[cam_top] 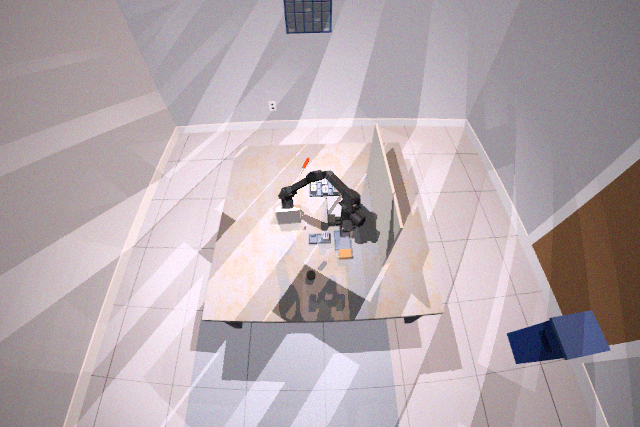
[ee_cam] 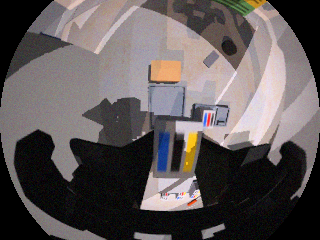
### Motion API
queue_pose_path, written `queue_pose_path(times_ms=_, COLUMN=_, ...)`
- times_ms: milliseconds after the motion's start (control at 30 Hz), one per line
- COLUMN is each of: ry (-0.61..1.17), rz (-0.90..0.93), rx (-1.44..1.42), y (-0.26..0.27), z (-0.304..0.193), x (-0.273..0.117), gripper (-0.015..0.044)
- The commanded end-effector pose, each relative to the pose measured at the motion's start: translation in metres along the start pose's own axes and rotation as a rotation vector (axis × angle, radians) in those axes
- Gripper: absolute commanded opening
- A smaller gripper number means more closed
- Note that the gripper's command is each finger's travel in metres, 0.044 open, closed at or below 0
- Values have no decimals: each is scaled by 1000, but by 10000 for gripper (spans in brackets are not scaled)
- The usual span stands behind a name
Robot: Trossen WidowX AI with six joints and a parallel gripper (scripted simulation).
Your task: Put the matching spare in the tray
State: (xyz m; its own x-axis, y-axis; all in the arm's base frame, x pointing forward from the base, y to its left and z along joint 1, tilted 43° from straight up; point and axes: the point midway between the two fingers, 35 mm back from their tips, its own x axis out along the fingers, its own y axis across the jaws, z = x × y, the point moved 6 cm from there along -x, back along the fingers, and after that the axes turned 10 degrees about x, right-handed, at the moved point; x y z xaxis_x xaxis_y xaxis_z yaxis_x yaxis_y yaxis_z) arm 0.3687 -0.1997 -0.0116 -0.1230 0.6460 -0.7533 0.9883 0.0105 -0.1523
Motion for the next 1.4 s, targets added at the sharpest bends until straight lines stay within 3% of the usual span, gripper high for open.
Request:
queue_pose_path(times_ms=0, ry=3, rz=3, rx=7, y=1, z=0, x=4, gripper=0)
queue_pose_path(times_ms=1367, ry=3, rz=4, rx=6, y=6, z=2, x=36, gripper=0)
